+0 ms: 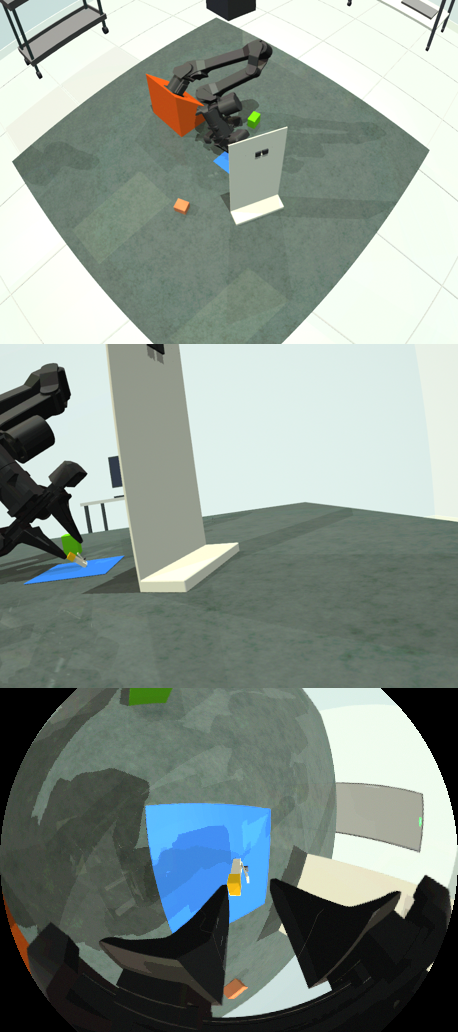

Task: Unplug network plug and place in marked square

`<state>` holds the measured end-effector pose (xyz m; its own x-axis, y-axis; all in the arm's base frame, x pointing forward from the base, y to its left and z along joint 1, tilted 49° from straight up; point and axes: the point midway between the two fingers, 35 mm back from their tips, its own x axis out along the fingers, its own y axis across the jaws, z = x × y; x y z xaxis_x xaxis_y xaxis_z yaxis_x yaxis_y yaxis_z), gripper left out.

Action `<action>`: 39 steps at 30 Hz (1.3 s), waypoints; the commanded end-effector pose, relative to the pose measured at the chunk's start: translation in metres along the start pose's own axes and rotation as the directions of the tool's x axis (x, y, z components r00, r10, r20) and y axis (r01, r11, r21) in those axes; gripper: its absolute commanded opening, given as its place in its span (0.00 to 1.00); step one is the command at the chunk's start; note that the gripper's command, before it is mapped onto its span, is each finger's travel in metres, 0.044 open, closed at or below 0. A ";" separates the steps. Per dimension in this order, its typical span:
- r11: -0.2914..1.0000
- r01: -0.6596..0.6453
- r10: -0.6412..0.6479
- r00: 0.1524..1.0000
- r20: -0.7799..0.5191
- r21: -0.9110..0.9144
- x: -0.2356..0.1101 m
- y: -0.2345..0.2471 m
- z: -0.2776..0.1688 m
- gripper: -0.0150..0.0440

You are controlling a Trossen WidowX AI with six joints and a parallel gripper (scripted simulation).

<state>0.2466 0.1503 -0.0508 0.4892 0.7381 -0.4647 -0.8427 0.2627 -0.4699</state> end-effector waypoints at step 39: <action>1.000 -0.011 0.011 1.000 -0.013 -0.007 -0.025 -0.014 -0.005 0.52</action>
<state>0.2466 0.1261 -0.0377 0.4837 0.7314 -0.4807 -0.8471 0.2531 -0.4673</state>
